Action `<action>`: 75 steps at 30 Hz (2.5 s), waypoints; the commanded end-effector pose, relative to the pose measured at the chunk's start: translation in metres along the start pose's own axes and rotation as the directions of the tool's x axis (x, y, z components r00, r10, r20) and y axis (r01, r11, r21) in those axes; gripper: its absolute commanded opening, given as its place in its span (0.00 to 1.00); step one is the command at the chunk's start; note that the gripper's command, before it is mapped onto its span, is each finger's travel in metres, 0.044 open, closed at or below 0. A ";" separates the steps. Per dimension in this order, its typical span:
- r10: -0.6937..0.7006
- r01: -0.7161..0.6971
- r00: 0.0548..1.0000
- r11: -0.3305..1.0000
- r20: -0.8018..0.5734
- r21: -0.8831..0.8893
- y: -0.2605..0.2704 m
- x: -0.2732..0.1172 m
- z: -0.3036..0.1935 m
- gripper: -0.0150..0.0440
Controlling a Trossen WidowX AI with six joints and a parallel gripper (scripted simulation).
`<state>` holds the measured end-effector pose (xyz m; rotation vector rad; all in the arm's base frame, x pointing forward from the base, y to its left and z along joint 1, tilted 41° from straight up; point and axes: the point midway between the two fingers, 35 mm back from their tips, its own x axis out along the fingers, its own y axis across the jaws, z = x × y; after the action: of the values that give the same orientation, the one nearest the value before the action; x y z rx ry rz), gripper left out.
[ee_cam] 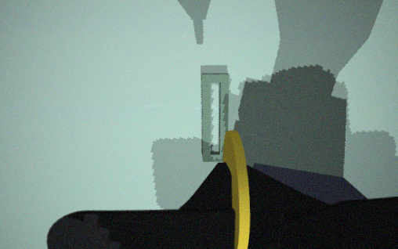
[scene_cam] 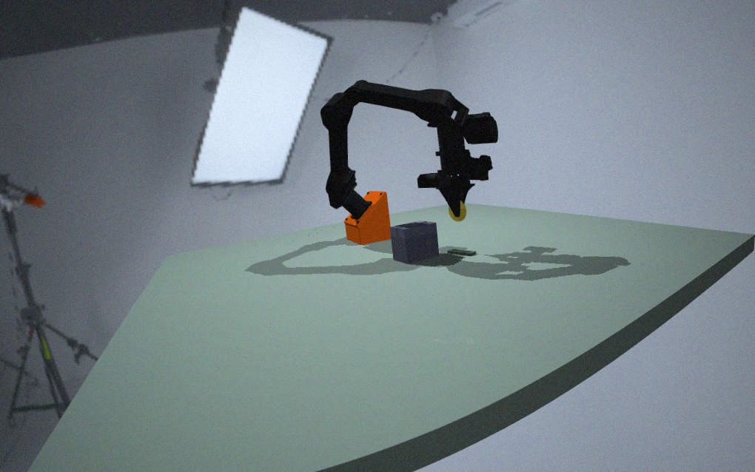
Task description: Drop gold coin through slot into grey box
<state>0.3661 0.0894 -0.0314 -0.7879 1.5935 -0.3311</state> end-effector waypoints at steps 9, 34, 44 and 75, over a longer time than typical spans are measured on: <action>0.009 -0.009 1.000 1.000 0.014 -0.010 0.000 -0.021 0.001 0.25; 0.009 0.005 1.000 0.640 0.015 -0.768 0.005 -0.022 0.006 0.25; 0.009 0.011 1.000 0.339 0.015 -0.941 0.007 -0.023 0.008 0.25; 0.009 0.011 1.000 0.221 0.013 -0.975 -0.028 -0.025 -0.023 0.25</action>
<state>0.3572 0.0880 0.0022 -1.7513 1.6827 0.8651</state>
